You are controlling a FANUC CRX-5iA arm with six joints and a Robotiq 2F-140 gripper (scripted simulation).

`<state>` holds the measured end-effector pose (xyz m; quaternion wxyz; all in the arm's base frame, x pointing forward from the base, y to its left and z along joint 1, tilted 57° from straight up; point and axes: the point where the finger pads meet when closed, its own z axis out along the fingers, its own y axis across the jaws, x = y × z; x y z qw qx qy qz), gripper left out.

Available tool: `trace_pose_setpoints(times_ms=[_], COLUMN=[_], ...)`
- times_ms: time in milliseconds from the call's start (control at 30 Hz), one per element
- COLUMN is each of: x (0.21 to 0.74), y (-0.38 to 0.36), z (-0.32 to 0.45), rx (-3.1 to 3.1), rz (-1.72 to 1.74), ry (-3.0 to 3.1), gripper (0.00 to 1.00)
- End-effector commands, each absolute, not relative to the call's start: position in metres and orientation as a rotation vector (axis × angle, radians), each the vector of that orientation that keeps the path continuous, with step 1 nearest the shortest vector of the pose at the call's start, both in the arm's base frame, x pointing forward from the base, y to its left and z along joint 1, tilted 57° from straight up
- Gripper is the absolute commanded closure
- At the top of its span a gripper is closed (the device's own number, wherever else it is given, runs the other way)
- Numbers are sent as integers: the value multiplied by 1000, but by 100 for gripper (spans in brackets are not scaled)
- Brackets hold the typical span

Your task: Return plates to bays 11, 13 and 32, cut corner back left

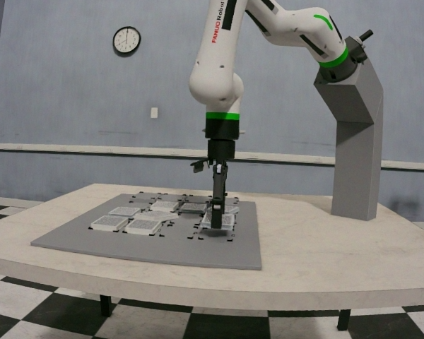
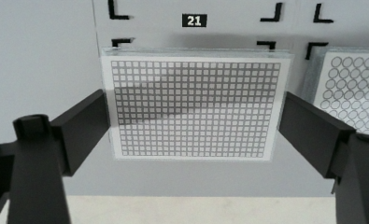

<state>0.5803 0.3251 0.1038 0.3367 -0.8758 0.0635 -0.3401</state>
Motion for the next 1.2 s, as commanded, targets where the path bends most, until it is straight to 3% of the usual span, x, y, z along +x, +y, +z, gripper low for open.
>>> trace_pose_setpoints(times_ms=[0, 1167], x=[584, 593], y=[328, 334], z=[102, 95], rx=[-2283, -2283], rz=[-888, -888], ry=[166, 166], gripper=[90, 90])
